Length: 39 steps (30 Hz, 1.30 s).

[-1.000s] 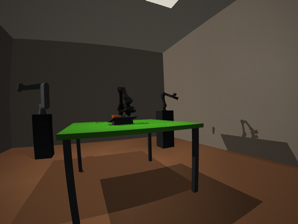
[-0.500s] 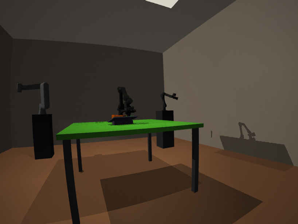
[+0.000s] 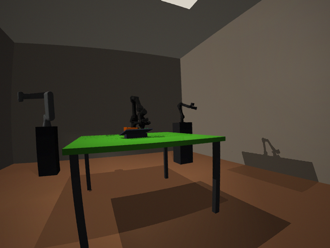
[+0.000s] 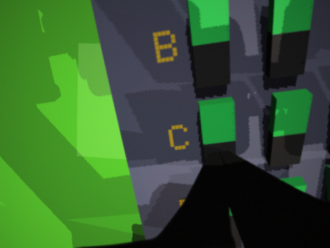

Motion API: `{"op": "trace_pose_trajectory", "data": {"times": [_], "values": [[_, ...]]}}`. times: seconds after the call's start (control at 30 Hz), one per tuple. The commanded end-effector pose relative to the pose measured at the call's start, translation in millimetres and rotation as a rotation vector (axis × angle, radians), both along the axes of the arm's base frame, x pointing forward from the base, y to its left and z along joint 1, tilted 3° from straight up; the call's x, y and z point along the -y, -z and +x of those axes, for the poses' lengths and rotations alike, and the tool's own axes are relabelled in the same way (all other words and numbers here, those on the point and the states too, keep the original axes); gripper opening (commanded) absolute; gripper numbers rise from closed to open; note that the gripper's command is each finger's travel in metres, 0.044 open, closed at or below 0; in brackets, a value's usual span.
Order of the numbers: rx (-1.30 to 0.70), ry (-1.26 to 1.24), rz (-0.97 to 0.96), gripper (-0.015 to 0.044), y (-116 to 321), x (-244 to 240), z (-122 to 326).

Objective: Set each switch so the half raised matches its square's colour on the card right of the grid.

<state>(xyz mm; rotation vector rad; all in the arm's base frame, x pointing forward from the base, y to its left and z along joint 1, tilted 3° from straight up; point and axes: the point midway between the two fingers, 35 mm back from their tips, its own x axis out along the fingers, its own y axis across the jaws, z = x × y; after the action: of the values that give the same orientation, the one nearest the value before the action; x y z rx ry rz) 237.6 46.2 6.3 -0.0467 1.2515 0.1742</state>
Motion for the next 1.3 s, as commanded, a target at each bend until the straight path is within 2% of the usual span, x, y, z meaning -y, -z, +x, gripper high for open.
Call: {"op": "trace_pose_trajectory", "data": {"times": [0.0, 0.07, 0.23, 0.37, 0.5, 0.63, 0.77, 1.27], "values": [[0.002, 0.004, -0.002, 0.0000, 1, 0, 0], [-0.003, 0.000, -0.001, 0.0000, -8, 1, -1], [-0.024, 0.002, -0.006, 0.0000, -60, 6, -16], [-0.025, 0.002, -0.006, 0.0000, -62, 8, -15], [-0.023, 0.002, -0.009, 0.0000, -66, 31, 4], [-0.024, 0.002, -0.009, 0.0000, -64, 33, 6], [-0.047, 0.001, -0.012, 0.0000, -35, 30, 16], [-0.048, 0.001, -0.012, 0.0000, -17, 28, 21]]}}
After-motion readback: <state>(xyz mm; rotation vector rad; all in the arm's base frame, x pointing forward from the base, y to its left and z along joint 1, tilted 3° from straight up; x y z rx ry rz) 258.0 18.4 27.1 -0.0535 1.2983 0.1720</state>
